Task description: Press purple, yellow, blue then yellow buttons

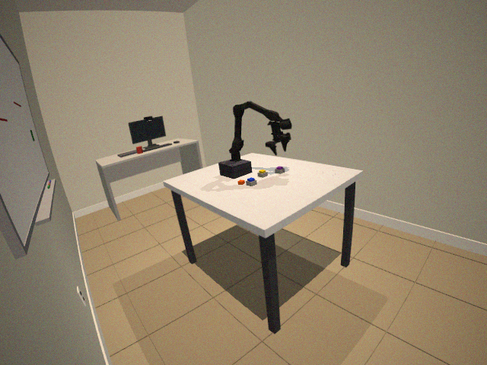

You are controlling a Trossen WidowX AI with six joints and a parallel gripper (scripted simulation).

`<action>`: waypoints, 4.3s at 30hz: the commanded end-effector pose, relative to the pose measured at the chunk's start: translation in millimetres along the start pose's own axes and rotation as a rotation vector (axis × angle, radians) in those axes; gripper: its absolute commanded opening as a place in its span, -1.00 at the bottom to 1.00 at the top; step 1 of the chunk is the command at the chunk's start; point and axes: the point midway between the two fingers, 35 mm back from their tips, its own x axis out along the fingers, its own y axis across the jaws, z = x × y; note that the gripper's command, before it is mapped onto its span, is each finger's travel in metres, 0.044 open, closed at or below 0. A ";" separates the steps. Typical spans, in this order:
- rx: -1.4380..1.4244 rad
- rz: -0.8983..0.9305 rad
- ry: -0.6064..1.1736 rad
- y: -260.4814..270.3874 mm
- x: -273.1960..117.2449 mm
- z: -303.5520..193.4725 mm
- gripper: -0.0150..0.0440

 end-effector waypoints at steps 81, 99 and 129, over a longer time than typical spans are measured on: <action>-0.074 -0.091 0.053 -20.3 63.8 -4.8 -0.42; -0.074 -0.101 0.055 -115.5 -9.7 -31.0 -0.42; -0.074 -0.103 0.057 -142.6 71.6 -46.4 -0.42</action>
